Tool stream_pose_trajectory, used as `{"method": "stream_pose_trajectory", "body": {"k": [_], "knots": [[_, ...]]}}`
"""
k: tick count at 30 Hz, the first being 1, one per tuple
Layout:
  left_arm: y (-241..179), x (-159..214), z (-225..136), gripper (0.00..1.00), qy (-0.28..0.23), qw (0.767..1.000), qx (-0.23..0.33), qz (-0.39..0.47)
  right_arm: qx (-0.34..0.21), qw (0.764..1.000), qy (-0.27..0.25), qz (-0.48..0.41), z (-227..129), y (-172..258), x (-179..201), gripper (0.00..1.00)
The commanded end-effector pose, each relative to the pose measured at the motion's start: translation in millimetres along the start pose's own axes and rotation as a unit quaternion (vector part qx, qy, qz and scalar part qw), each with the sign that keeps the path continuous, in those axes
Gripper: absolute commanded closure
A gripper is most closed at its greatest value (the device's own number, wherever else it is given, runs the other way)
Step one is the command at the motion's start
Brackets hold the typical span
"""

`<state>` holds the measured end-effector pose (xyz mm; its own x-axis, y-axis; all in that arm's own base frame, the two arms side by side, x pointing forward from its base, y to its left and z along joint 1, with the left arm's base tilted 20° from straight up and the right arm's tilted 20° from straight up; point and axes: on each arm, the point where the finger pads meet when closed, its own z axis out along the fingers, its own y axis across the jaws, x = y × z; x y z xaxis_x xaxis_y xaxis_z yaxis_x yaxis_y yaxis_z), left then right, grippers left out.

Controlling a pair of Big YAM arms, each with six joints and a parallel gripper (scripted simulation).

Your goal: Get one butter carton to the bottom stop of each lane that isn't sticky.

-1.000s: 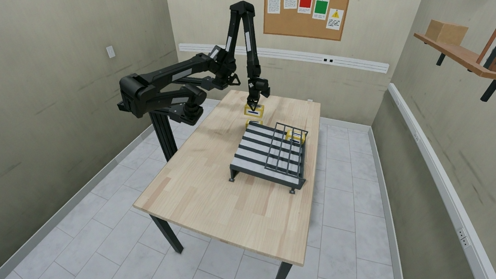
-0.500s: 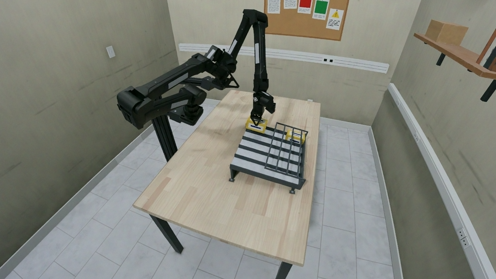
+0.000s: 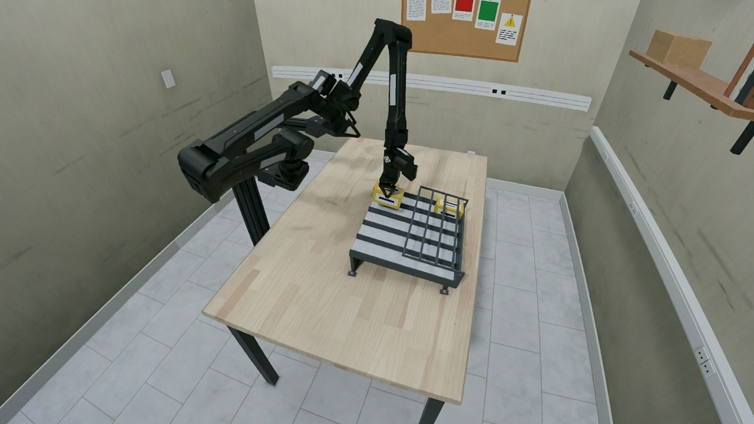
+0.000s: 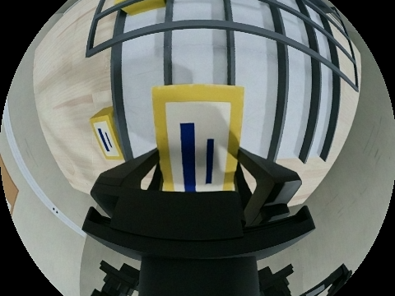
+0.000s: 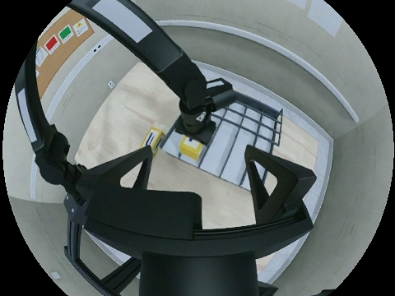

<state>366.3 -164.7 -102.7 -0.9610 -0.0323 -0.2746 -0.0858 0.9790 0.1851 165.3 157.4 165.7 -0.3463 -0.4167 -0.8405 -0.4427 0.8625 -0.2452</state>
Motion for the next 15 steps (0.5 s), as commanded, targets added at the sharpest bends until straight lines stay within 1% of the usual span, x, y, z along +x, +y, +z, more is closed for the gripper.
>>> {"method": "stream_pose_trajectory", "body": {"k": [1,8,10,15], "knots": [[-15.4,-18.5,-7.4,0.41,-0.024,1.0,0.017,-0.008,0.004,1.0,0.001,0.015,-2.0,-2.8,4.3,0.0],[3.8,4.9,32.6,0.41,-0.009,1.0,0.007,-0.004,0.007,1.0,0.005,0.01,0.2,-2.4,9.3,0.0],[6.1,9.8,43.6,0.41,-0.009,1.0,0.007,-0.004,0.003,1.0,-0.003,0.02,-5.0,-3.0,-4.3,0.0],[-1.3,0.5,50.9,0.41,-0.014,1.0,0.009,-0.006,0.003,1.0,-0.003,0.02,-5.0,-3.0,-4.3,0.0]]}}
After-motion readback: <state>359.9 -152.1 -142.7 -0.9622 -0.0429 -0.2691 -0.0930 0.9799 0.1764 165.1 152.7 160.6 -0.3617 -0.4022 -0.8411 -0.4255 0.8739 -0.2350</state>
